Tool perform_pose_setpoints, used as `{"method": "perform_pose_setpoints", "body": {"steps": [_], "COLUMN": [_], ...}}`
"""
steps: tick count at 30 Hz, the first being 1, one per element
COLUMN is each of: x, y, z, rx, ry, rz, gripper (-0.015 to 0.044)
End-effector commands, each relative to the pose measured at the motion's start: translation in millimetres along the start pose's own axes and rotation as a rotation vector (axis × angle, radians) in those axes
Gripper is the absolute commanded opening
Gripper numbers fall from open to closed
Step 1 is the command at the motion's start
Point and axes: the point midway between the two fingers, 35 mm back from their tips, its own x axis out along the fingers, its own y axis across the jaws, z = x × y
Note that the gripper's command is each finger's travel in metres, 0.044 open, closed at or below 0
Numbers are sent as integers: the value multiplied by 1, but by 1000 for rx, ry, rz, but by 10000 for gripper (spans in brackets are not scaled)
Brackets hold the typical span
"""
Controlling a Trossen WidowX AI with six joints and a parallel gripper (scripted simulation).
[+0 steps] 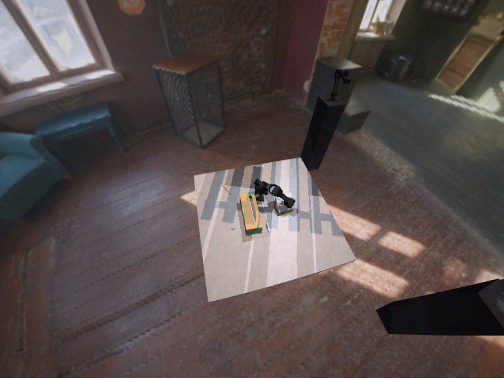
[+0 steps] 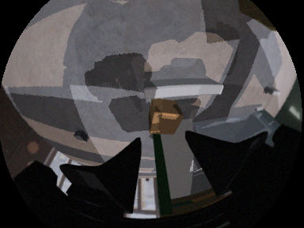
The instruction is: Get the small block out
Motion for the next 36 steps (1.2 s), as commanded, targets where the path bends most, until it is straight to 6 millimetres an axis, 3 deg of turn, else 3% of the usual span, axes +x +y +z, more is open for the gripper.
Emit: {"method": "perform_pose_setpoints", "body": {"steps": [1,15,22,25,28,36], "x": [6,23,23,23,16,-8], "y": [-2,-4,-4,-4,-2,0], "z": [5,15,15,15,8,-3], "rx": [10,11,11,11,-8,-4], "ry": [-3,-3,-3,-3,22,11], "rz": [-8,-10,-10,-10,-1,1], "gripper": [285,285,101,81,3,0]}}
